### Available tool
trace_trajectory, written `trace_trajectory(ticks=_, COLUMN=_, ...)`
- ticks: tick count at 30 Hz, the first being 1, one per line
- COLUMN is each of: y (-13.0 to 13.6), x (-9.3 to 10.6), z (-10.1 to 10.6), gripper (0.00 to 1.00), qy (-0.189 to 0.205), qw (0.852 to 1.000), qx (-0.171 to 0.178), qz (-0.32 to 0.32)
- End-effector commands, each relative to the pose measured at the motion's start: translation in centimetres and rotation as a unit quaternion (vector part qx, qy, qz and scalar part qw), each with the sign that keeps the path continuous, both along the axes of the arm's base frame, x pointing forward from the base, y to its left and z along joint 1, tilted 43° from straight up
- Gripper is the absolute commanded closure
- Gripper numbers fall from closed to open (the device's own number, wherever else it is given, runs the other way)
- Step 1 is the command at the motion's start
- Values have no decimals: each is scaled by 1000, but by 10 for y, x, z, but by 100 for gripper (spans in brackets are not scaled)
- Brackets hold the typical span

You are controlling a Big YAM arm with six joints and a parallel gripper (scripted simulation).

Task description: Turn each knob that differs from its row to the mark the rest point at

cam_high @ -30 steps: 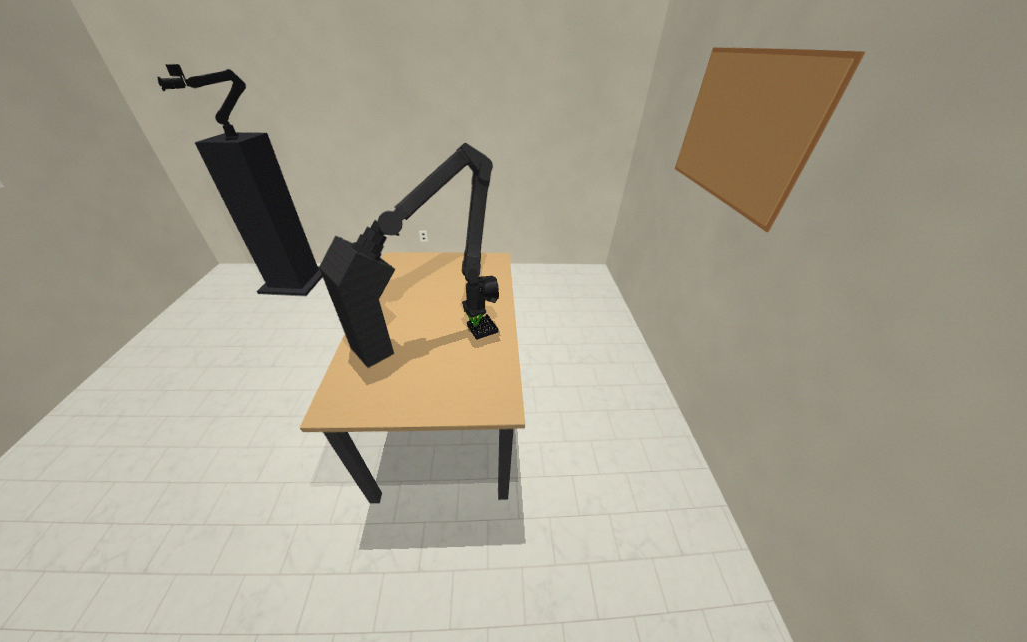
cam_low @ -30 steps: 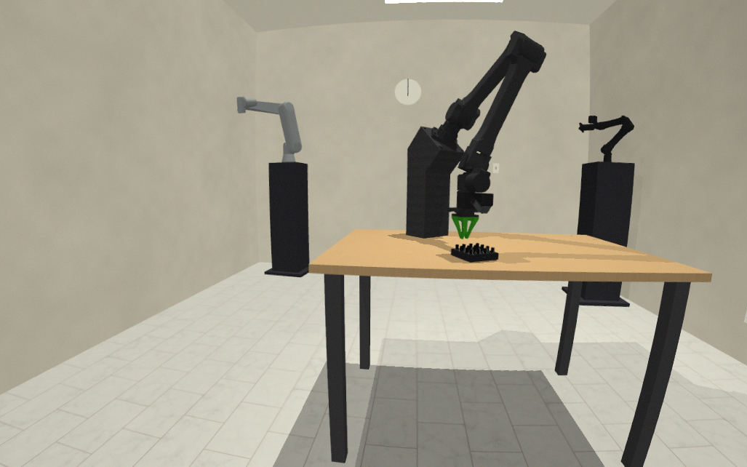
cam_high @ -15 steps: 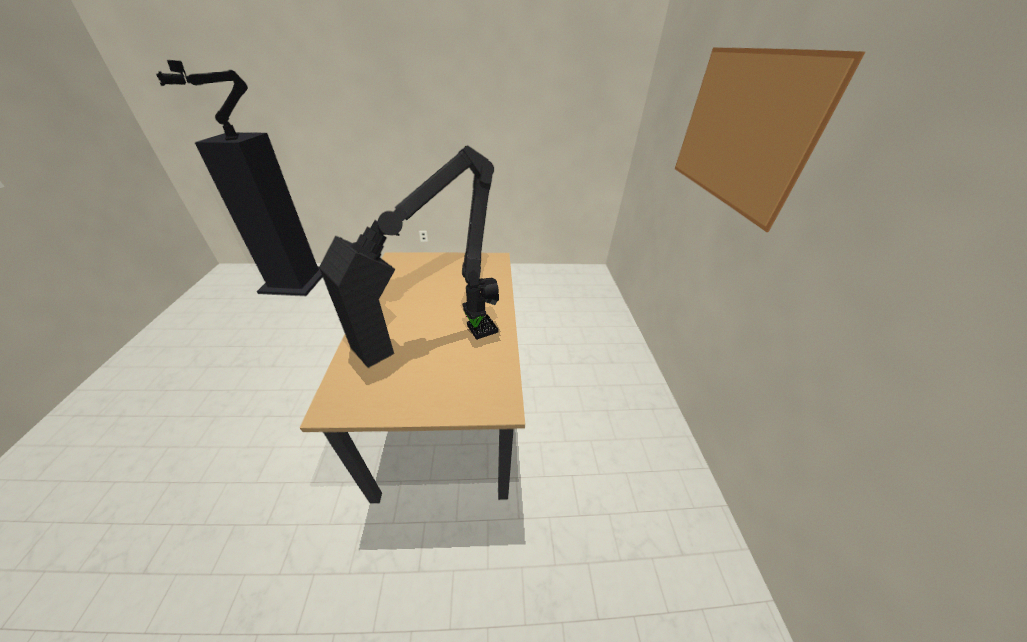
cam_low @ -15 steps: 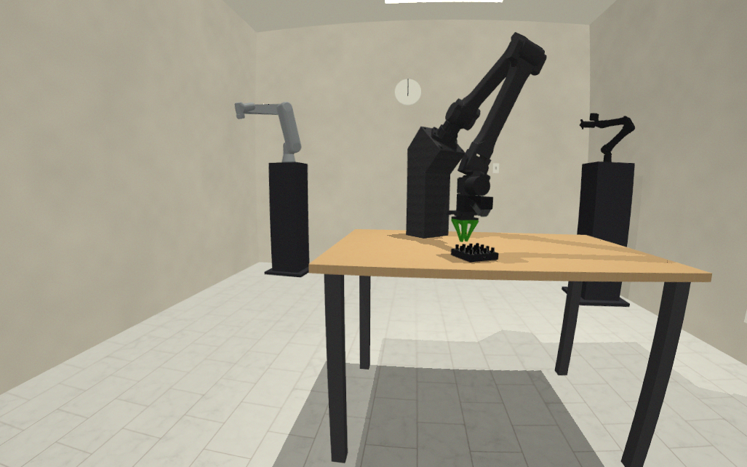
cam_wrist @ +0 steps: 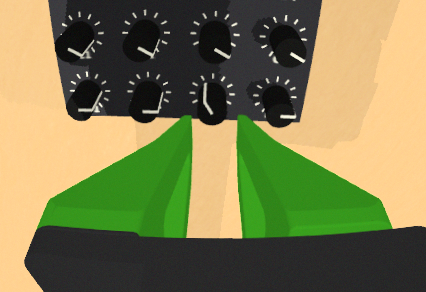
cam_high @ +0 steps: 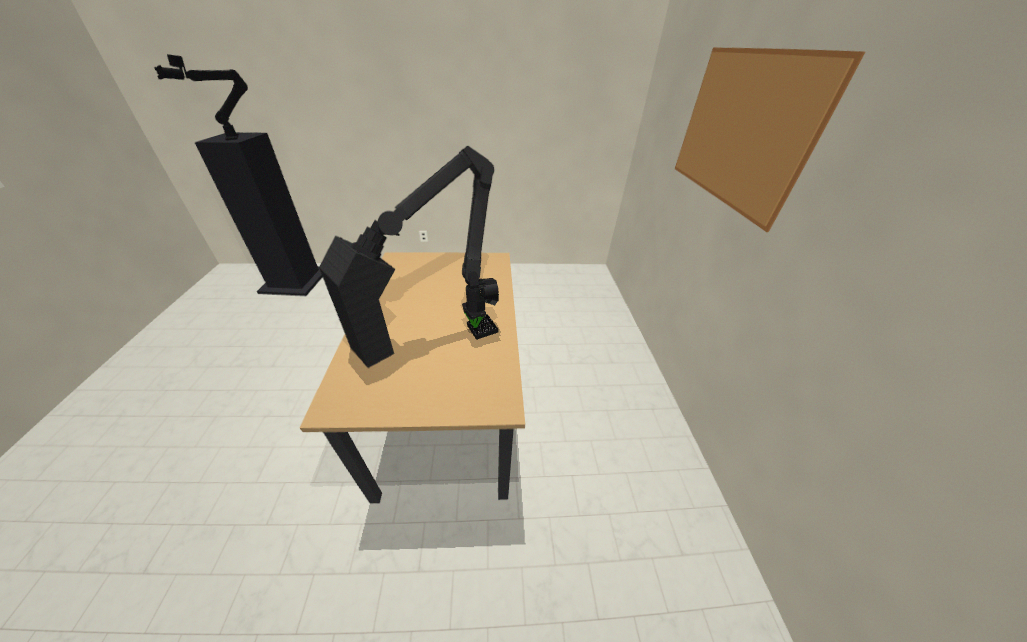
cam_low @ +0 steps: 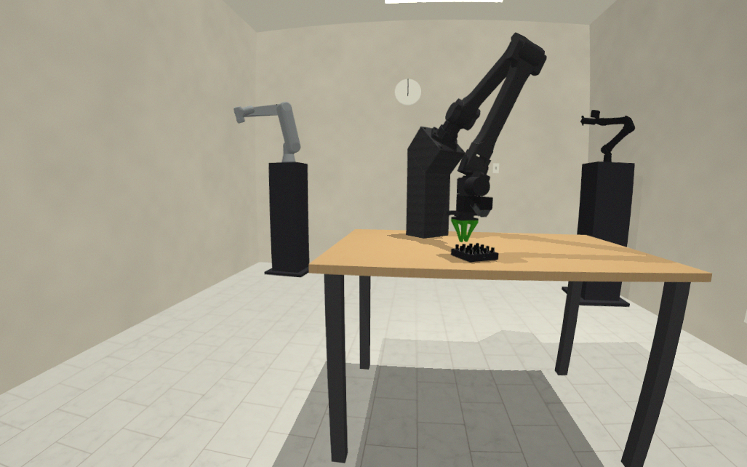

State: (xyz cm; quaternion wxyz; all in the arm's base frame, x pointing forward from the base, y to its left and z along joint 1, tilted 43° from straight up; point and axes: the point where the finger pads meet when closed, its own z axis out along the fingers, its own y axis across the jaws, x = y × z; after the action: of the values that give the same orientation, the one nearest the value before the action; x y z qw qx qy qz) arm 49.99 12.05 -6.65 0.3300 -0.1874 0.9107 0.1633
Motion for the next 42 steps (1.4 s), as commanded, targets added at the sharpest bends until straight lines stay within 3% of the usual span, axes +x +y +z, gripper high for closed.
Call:
trace_trajectory(ticks=1, y=5, x=4, z=0, gripper=82, qy=-5, qw=1000, qx=3, qz=0)
trace_trajectory(ticks=42, y=3, x=-3, z=-5, gripper=82, qy=1, qw=1000, qx=2, qz=0)
